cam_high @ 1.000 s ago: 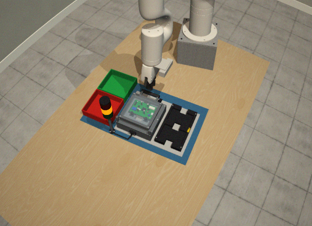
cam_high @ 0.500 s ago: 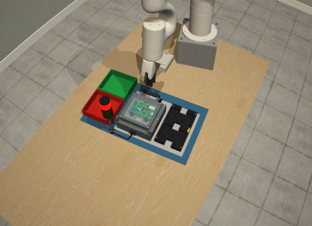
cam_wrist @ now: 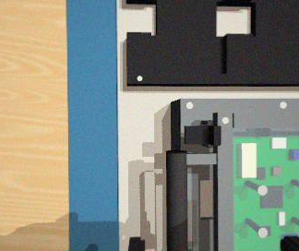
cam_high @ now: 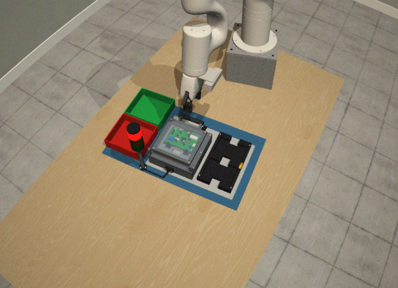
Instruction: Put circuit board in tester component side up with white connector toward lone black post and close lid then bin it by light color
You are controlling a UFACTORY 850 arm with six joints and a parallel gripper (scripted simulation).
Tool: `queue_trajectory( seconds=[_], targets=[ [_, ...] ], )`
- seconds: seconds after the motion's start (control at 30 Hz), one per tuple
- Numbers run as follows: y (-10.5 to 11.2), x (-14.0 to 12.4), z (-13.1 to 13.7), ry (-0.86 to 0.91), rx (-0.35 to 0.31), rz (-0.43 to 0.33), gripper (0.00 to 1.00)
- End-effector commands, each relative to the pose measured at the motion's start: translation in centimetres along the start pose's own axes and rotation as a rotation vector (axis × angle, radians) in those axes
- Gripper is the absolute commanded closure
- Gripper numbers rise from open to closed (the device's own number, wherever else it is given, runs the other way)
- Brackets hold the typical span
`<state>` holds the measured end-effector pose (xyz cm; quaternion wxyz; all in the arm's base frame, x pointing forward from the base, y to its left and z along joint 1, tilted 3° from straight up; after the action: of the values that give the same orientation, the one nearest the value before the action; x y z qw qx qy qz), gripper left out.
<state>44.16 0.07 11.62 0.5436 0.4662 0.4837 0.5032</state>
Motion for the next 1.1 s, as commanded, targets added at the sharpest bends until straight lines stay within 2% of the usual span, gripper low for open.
queue_trajectory(
  seconds=[0.0,0.5,0.53,1.07],
  targets=[
    [0.06,-0.04,0.8,0.002,0.076,0.005,0.0],
    [0.06,-0.04,0.8,0.002,0.076,0.005,0.0],
    [0.06,-0.04,0.8,0.002,0.076,0.005,1.0],
    [0.06,-0.04,0.8,0.002,0.076,0.005,1.0]
  ],
)
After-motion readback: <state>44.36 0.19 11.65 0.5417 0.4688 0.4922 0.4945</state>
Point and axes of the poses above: the point where the finger pads meet when closed, its own y axis back along the fingers, its own z axis across the jaws, x = y × z, the point moved 9 cm from there along y, back along the fingers, and after that the axes turned 12 degrees about -y, right-handed, at the moved point
